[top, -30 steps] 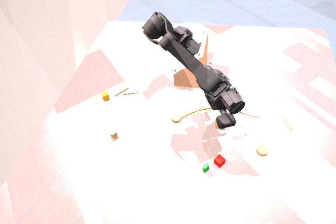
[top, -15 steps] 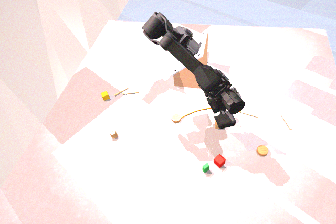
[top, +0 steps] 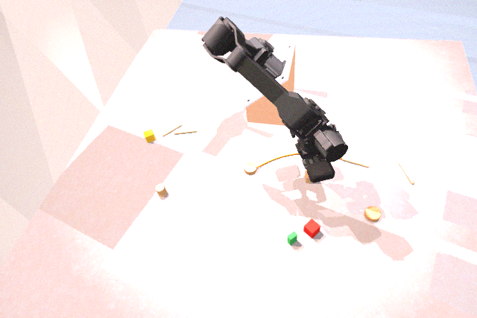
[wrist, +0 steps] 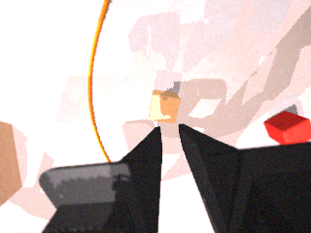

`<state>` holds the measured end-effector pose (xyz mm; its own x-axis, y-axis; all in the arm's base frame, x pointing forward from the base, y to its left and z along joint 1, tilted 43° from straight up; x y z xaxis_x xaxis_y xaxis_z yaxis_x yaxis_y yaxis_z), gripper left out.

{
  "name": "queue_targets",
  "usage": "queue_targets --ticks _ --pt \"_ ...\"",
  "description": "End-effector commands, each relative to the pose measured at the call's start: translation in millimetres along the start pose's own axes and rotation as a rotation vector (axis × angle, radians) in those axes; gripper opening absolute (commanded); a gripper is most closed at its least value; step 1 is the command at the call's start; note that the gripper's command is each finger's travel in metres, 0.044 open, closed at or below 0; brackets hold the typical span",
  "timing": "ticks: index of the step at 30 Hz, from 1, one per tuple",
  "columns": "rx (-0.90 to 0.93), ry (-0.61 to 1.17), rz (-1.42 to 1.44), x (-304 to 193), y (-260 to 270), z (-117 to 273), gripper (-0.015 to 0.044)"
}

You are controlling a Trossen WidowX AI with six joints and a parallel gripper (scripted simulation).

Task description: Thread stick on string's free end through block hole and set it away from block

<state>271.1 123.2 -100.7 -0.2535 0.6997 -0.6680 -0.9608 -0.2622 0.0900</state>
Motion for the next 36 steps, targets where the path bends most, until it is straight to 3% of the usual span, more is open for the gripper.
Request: queue_targets --ticks 1,18,27,28,29,36 --pt "0.0 0.0 0.0 -0.1 0.0 -0.1 0.0" --pt "0.0 0.0 0.0 -0.1 0.0 -0.1 0.0" --pt "0.0 0.0 0.0 0.0 0.0 0.0 0.0236" --pt "0.0 0.0 0.0 0.0 0.0 0.0 0.0238" --pt "0.0 0.0 0.0 0.0 0.0 0.0 0.0238" --pt "0.0 0.0 0.0 0.0 0.0 0.0 0.0054"
Point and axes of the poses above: the point midway between the two fingers, 35 mm back from their tips, its own z axis back along the fingers, its own y axis across the jaws, x = y × z, the point moved 5 cm from there along z, back along the fingers, and after that the axes turned 15 degrees about -z, right-handed, at the moved point
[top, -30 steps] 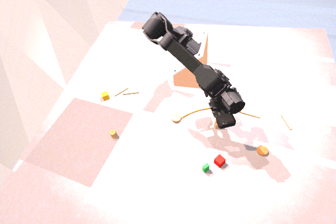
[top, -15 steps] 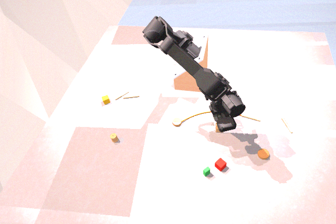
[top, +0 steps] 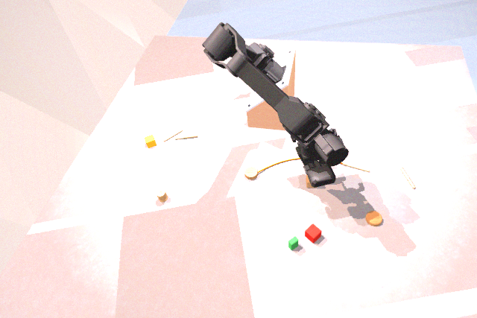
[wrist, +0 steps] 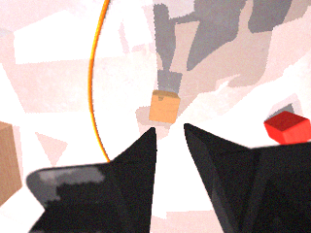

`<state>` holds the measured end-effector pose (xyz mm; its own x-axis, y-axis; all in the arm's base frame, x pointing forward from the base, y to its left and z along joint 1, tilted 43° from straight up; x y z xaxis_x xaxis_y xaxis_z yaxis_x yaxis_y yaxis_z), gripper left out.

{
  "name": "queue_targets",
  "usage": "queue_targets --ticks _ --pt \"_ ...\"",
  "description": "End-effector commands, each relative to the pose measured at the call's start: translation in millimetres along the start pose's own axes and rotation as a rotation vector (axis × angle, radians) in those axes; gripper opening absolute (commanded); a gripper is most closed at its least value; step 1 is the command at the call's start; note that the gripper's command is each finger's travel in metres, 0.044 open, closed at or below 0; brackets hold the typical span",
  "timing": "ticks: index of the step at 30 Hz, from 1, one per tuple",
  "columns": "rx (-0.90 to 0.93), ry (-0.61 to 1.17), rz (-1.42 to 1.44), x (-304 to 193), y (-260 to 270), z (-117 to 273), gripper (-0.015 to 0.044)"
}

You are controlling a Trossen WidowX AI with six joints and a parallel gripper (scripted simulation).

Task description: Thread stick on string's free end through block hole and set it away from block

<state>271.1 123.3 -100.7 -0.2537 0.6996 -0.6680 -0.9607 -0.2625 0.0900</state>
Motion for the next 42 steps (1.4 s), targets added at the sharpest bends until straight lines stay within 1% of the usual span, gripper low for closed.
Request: queue_targets --ticks 1,2,16,19,28,33,41,42 --pt "0.0 0.0 0.0 0 0 0 0.0028" --pt "0.0 0.0 0.0 0 0 0 0.0002" --pt "0.0 0.0 0.0 0 0 0 0.0" --pt "-0.002 -0.007 -0.083 18 6 2 0.0079" --pt "0.005 -0.007 -0.604 111 65 3 0.0315" --pt "0.006 -0.004 -0.642 117 71 2 0.044" --pt "0.006 -0.004 -0.642 117 71 2 0.044" --pt "0.006 -0.004 -0.642 117 71 2 0.0414"
Point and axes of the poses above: the point midway between the two fingers, 35 mm back from their tips, its own z axis back along the fingers, its own y axis across the jaws, x = y × z, the point moved 5 cm from there along z, back along the fingers, and after that the axes turned 15 degrees about -z, right-handed, at the moved point
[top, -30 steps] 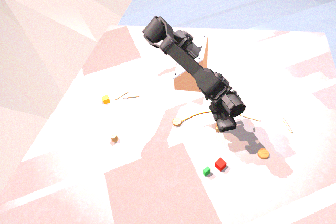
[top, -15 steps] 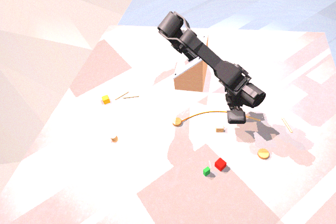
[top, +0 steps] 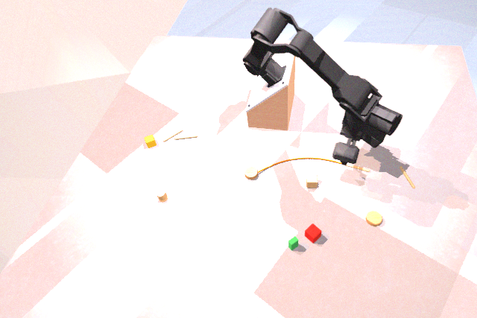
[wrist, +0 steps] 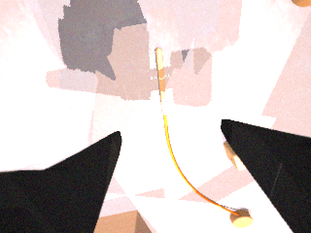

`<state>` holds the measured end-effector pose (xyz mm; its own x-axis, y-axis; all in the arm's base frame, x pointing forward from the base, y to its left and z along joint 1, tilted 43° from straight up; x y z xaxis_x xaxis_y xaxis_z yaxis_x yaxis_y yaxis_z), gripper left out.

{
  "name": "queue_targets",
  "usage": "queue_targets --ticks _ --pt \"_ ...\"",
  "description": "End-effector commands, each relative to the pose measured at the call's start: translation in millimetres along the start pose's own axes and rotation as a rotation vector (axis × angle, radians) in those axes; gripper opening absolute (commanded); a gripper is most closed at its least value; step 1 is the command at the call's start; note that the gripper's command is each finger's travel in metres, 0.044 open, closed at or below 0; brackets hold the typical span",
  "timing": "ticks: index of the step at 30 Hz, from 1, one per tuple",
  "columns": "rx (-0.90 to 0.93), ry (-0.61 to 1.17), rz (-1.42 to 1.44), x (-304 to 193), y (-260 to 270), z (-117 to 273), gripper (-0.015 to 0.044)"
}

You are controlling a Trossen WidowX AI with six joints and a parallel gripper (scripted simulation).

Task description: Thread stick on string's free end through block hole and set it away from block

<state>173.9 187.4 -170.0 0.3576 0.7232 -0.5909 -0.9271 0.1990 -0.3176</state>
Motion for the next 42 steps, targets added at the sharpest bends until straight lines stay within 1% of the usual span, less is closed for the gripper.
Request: queue_targets --ticks 1,11,23,42 --pt "0.005 0.002 -0.016 1 1 0 0.0387" --pt "0.005 0.002 -0.016 1 1 0 0.0125" --pt "0.005 0.002 -0.016 1 1 -2 0.0121" --pt "0.004 0.002 -0.016 2 0 -33 0.0121"
Point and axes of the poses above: the point midway between the two fingers, 35 mm back from their tips, its own z axis back along the fingers, its own y axis across the jaws, x = y × z, the point moved 5 cm from there along z, back along the fingers, and after that the axes turned 15 degrees about -z, right-handed, at the moved point
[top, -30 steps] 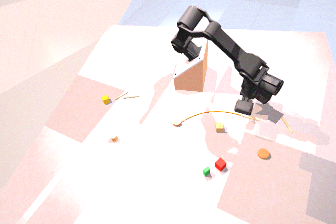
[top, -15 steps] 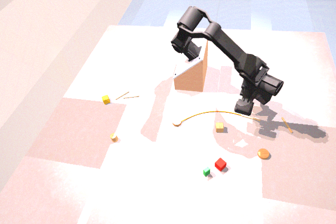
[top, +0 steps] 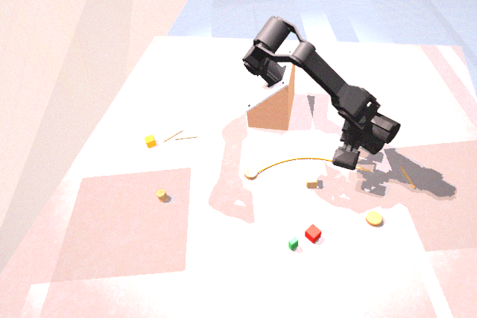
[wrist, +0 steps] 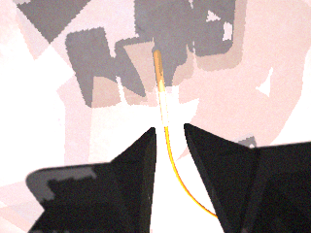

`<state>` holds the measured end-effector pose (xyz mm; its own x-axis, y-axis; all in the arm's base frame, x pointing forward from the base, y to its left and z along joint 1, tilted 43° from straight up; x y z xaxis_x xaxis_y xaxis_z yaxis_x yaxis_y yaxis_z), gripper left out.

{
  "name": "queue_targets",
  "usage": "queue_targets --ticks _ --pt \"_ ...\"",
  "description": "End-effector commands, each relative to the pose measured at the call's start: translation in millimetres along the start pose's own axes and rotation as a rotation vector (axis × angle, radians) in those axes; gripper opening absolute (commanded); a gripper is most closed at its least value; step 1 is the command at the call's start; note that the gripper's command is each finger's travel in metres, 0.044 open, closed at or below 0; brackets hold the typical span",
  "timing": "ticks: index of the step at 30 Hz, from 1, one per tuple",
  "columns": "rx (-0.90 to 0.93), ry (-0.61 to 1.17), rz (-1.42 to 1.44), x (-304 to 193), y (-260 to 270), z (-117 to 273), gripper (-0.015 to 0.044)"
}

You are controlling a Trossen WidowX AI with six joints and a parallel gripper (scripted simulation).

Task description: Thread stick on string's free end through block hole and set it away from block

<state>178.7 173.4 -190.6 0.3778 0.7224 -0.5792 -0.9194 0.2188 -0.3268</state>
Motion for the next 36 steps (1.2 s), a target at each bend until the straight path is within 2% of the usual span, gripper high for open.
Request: queue_targets --ticks 1,17,25,30,36 --pt "-0.001 0.008 0.007 -2 1 -9 0.0121" --pt "-0.003 0.01 0.006 -4 1 -35 0.0121" --pt "-0.003 0.01 0.006 -4 1 -36 0.0121" --pt "0.0 0.008 0.001 -3 1 -35 0.0" --pt "0.0 0.008 0.001 -3 1 -35 0.0"
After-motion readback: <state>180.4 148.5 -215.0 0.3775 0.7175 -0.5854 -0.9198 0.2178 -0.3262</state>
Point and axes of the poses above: the point midway between the two fingers, 35 mm back from their tips, its own z axis back along the fingers, its own y axis across the jaws, x = y × z, the point moved 5 cm from there along z, back along the fingers, and after that the axes turned 15 degrees about -z, right-handed, at the moved point
